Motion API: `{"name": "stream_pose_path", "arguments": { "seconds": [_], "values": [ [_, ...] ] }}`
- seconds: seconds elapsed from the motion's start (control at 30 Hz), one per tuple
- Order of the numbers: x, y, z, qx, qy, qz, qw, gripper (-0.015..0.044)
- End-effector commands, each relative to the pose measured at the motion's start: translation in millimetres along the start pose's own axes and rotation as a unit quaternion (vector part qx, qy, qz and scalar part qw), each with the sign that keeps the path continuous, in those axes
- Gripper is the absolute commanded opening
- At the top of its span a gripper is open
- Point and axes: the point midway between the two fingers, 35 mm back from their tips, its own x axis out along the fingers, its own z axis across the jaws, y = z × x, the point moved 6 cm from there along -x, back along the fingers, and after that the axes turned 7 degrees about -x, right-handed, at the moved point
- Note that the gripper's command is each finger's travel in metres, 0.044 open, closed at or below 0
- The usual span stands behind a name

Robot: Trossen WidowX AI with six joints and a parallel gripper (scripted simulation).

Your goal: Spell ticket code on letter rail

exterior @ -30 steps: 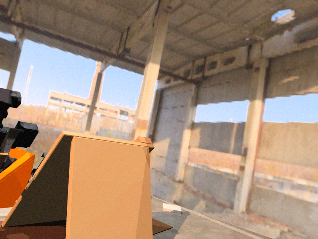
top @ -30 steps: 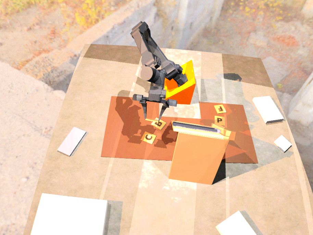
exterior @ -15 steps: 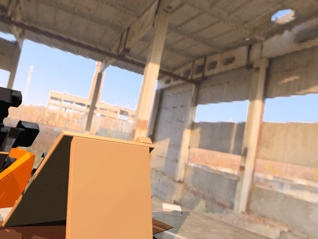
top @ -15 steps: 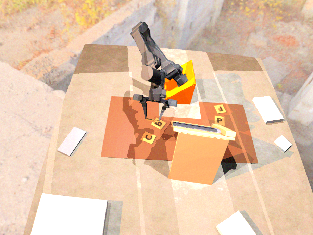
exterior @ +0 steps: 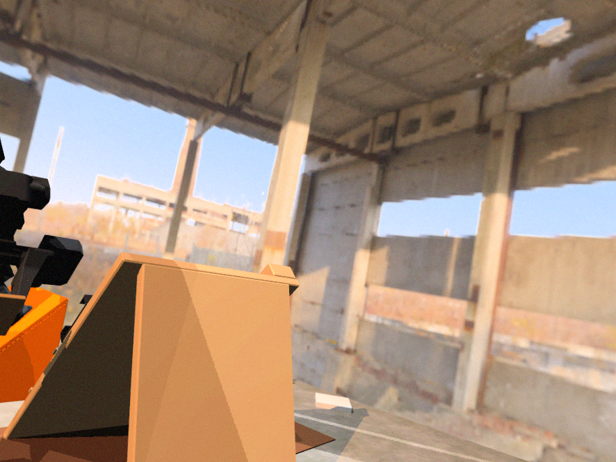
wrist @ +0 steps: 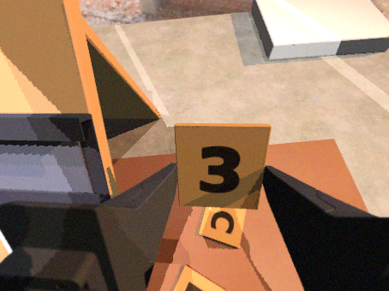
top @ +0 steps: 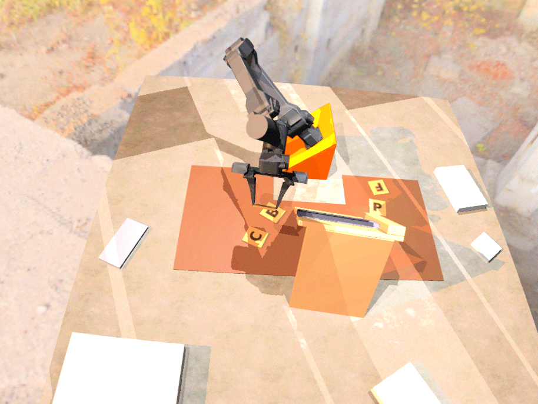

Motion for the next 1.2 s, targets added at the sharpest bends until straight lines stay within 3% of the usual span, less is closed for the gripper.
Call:
{"name": "stream_pose_path", "arguments": {
  "seconds": [0.0, 1.17],
  "values": [
    [0.3, 2.3, 4.0, -0.001, 0.001, 0.003, 1.0, 0.0],
    [0.2, -0.7, 21.5, 0.0, 0.0, 0.003, 1.0, 0.0]
  ]
}}
